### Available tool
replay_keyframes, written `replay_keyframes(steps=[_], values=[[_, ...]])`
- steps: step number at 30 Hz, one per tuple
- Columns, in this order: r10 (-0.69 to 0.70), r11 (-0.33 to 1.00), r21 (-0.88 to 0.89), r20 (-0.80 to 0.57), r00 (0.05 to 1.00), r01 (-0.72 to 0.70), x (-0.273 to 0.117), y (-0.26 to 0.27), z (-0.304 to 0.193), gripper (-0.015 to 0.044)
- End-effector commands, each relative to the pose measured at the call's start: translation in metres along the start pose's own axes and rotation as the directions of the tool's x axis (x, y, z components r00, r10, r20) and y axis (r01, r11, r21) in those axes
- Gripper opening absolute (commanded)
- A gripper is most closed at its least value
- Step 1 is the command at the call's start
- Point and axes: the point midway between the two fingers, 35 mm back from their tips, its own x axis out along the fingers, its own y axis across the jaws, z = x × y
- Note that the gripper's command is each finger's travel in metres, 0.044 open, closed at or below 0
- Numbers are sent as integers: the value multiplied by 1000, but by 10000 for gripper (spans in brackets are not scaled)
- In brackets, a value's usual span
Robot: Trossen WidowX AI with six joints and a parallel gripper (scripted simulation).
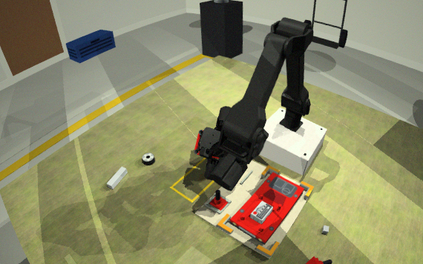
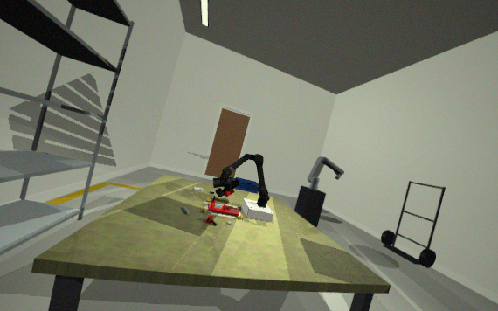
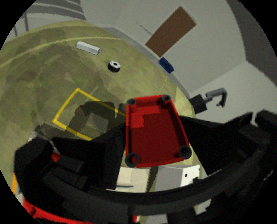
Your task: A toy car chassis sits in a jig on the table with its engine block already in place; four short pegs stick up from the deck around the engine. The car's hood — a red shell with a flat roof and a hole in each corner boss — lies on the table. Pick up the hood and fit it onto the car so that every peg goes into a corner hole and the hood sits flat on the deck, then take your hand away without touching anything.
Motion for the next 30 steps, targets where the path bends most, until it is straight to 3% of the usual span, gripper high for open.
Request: replay_keyframes(steps=[1, 14, 30], values=[[-1, 991, -135, 4, 1000, 1, 0, 0, 0, 0], [-1, 856, -517, 4, 1000, 3, 0, 0, 0, 0], [-1, 524, -852, 4, 1000, 4, 0, 0, 0, 0]])
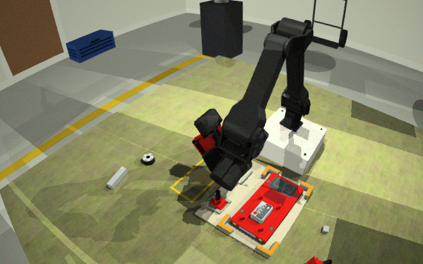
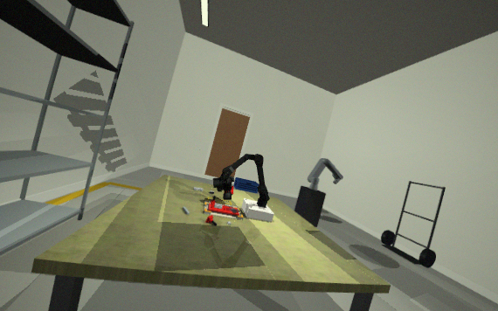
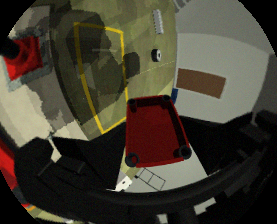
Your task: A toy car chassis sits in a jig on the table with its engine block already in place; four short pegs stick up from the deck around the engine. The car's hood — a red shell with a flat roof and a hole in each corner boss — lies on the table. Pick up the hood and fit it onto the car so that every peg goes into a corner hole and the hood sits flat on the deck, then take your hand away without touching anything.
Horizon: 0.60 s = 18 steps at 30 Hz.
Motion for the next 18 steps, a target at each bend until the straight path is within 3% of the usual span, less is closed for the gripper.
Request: replay_keyframes(steps=[1, 18], values=[[-3, 996, -93, 1, 1000, 4, 0, 0, 0, 0], [-3, 840, -543, 1, 1000, 3, 2, 7, 2, 0]])
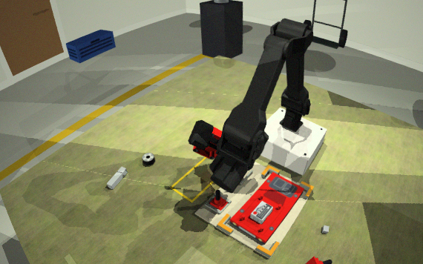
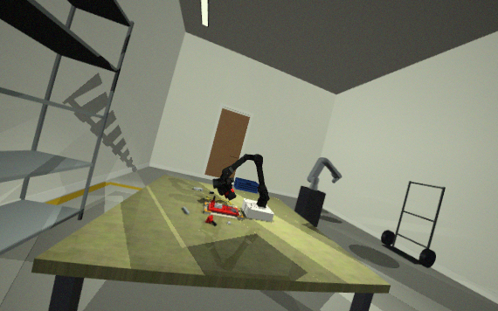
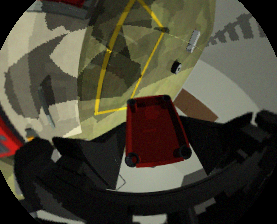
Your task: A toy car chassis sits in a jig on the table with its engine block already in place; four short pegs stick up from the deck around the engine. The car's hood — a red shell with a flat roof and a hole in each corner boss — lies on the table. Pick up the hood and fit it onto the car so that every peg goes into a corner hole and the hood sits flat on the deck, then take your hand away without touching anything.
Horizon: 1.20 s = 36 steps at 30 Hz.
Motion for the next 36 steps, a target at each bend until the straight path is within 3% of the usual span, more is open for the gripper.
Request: replay_keyframes(steps=[1, 12, 23, 33, 36], values=[[-1, 991, -134, -1, 1000, 0, 1, 3, 3, 0], [0, 890, -456, 0, 1000, 0, 6, 15, 14, 0], [1, 691, -723, 0, 1000, -1, 15, 39, 35, 0], [-20, 709, -705, 3, 1000, 16, 11, 33, 33, 0], [-23, 695, -718, 3, 1000, 18, 10, 35, 34, 79]])
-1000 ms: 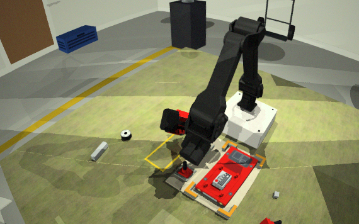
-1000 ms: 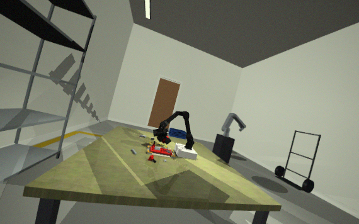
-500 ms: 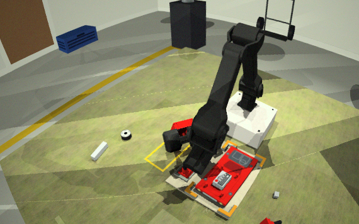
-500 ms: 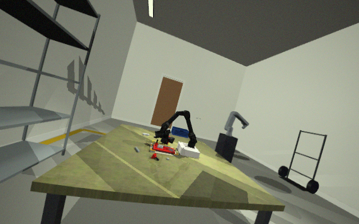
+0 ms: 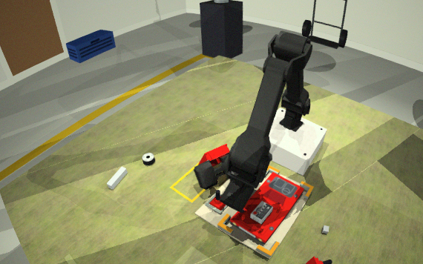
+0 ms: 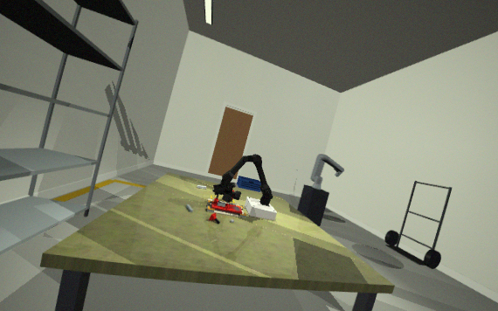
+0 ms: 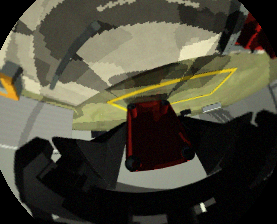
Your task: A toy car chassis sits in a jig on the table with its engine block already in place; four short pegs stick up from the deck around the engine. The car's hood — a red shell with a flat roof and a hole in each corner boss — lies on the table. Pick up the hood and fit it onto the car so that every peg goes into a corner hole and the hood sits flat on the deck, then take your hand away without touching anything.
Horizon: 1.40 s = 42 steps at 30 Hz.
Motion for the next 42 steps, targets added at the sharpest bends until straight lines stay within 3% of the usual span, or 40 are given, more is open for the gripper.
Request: replay_keyframes(steps=[1, 14, 21, 29, 31, 32, 42], values=[[0, 1000, 0, 1, 1000, 0, 0, 0, 0, 105], [0, 1000, 0, 1, 1000, 0, 0, 0, 0, 440], [2, 1000, -5, 9, 1000, -2, -20, -5, -3, 440], [18, 1000, -26, 23, 1000, -18, -121, -5, -34, 440], [19, 999, -26, 23, 1000, -18, -123, -4, -35, 440], [18, 999, -36, 11, 1000, -17, -91, -6, -22, 440], [18, 999, -36, 11, 1000, -17, -91, -6, -22, 440]])
